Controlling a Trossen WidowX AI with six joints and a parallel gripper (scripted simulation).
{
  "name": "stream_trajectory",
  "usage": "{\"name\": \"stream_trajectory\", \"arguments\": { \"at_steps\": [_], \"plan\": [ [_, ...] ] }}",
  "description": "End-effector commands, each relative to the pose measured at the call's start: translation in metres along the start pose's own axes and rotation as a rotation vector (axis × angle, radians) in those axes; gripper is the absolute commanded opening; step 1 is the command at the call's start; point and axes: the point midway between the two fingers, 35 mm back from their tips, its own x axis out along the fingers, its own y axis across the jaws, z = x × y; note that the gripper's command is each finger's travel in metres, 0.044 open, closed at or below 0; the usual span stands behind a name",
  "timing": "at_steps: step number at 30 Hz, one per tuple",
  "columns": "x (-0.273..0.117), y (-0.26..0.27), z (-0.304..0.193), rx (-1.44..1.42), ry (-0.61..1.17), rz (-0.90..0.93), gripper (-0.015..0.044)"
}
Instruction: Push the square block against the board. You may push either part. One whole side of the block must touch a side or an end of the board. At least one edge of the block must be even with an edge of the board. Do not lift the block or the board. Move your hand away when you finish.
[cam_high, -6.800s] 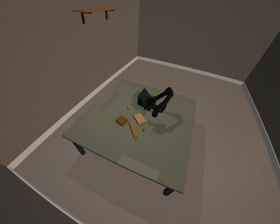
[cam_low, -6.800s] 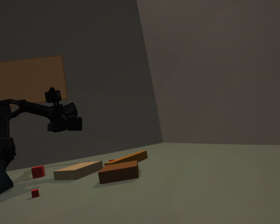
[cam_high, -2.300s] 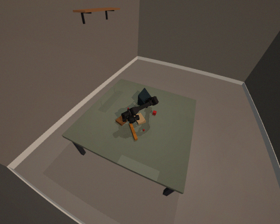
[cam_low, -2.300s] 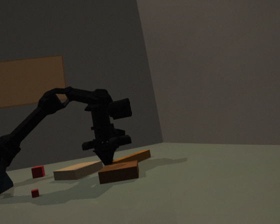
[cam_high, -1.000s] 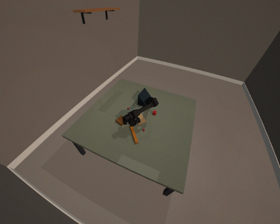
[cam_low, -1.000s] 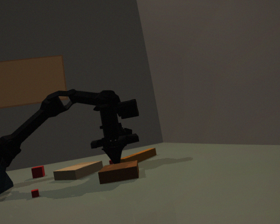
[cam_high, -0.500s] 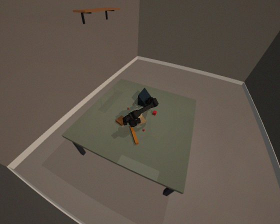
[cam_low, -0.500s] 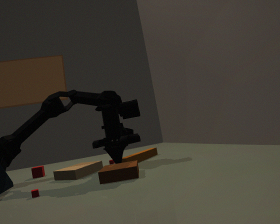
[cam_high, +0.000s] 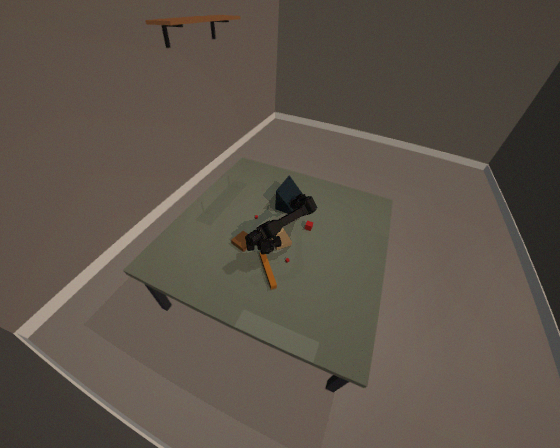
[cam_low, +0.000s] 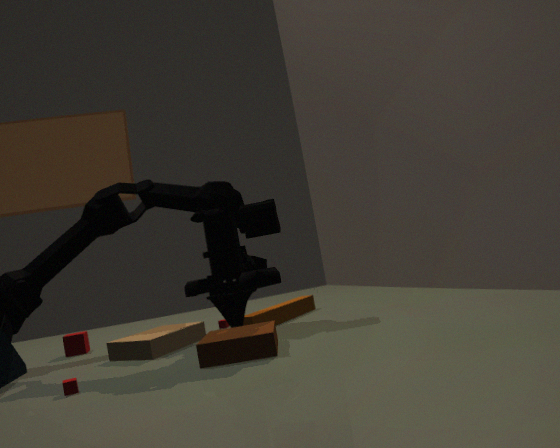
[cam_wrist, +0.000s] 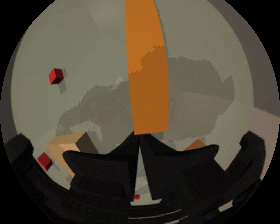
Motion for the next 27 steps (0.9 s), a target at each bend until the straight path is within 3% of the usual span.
{"name": "stream_trajectory", "arguments": {
  "at_steps": [1,27],
  "plan": [
    [0.0018,0.0019,0.0016,0.004,-0.001,0.007,0.0],
    [0.0017,0.0009,-0.007,0.004,-0.001,0.006,0.0]
  ]
}}
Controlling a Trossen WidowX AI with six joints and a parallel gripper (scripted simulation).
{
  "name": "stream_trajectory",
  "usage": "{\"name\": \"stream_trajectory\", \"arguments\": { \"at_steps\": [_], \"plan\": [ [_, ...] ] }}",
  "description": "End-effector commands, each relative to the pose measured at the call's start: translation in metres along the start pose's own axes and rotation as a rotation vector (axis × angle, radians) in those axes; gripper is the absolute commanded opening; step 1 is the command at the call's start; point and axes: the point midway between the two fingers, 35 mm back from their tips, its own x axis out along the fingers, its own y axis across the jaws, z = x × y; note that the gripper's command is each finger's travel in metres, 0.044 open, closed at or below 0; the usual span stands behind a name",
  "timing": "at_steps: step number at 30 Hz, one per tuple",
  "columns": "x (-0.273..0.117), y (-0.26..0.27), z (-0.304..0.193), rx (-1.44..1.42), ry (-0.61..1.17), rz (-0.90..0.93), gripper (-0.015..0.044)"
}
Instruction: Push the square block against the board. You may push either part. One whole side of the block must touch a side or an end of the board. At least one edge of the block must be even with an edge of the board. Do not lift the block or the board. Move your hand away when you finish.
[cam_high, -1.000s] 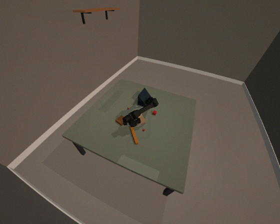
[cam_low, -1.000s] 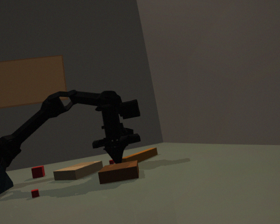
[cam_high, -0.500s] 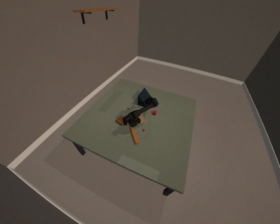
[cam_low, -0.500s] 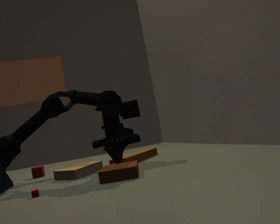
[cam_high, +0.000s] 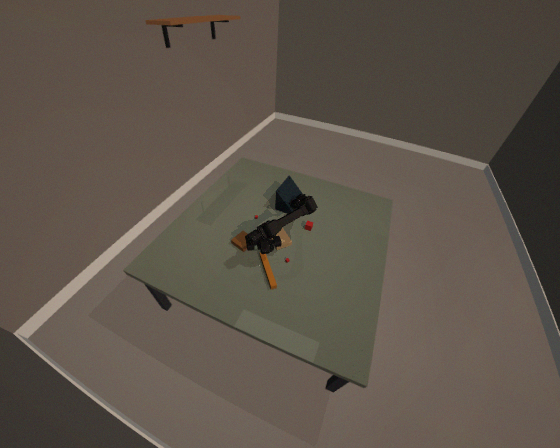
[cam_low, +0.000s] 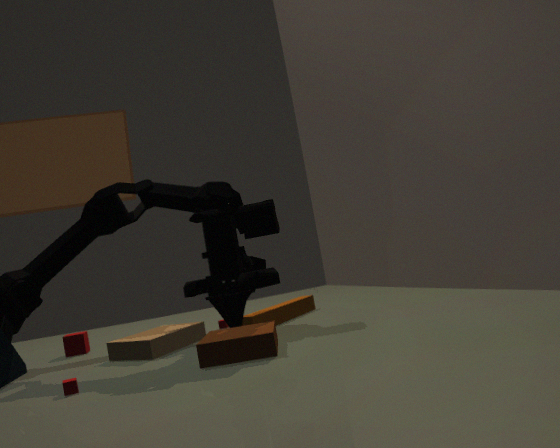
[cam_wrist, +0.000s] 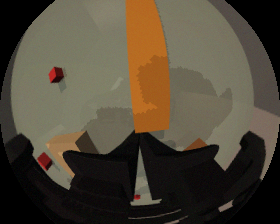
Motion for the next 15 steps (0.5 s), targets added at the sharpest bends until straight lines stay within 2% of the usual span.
{"name": "stream_trajectory", "arguments": {
  "at_steps": [1,15],
  "plan": [
    [0.001,0.0,-0.006,0.001,-0.001,0.005,0.0],
    [0.001,-0.001,-0.029,0.002,0.0,0.005,0.0]
  ]
}}
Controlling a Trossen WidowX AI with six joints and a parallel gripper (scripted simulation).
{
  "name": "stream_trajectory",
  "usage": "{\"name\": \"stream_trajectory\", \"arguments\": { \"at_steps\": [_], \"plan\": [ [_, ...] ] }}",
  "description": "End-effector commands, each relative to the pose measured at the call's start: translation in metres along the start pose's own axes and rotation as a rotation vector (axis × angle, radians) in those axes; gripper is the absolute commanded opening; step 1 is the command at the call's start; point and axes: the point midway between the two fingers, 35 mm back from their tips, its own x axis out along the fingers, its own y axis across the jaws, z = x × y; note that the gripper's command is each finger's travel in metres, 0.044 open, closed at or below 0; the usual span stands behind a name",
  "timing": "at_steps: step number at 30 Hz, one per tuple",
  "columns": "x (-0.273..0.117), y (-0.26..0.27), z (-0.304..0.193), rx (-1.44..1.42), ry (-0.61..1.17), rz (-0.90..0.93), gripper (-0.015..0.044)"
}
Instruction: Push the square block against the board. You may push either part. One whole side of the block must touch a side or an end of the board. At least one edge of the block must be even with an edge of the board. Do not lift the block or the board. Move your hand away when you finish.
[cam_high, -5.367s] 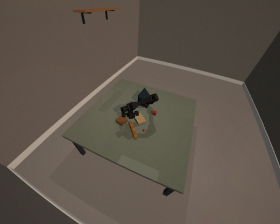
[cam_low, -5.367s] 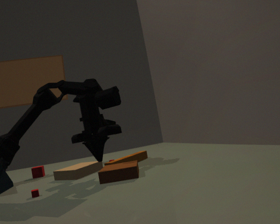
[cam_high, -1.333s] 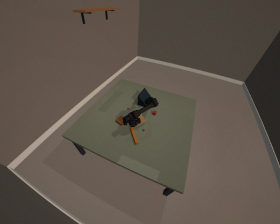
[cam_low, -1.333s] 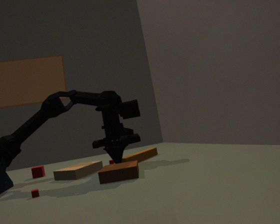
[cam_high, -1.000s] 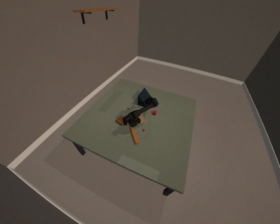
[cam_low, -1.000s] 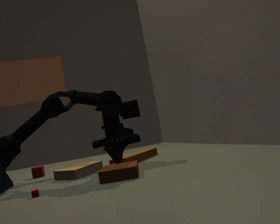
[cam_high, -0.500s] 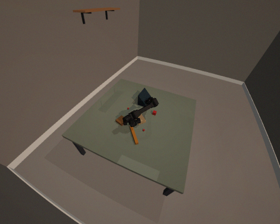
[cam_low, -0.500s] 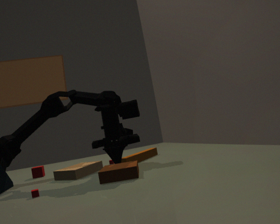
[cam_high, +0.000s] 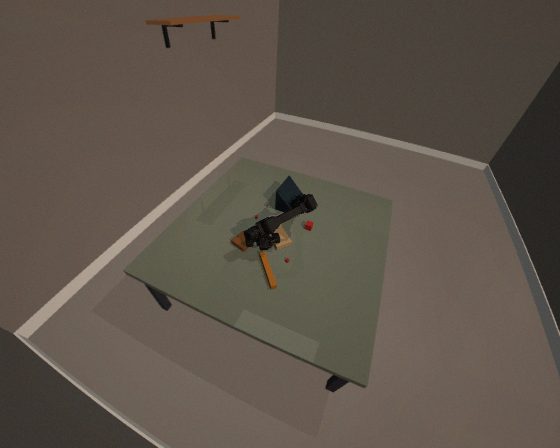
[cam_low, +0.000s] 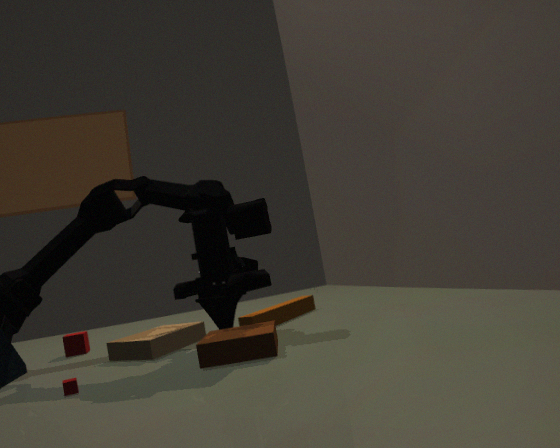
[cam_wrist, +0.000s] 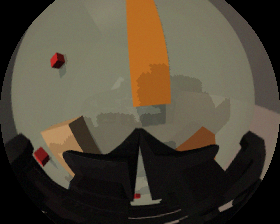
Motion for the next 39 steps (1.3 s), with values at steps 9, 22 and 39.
{"name": "stream_trajectory", "arguments": {
  "at_steps": [9,22,39],
  "plan": [
    [0.002,0.0,-0.019,-0.003,0.007,0.001,0.0],
    [-0.059,0.003,-0.017,0.053,-0.008,-0.015,0.0],
    [-0.071,0.078,-0.065,0.635,0.002,-0.01,0.0]
  ]
}}
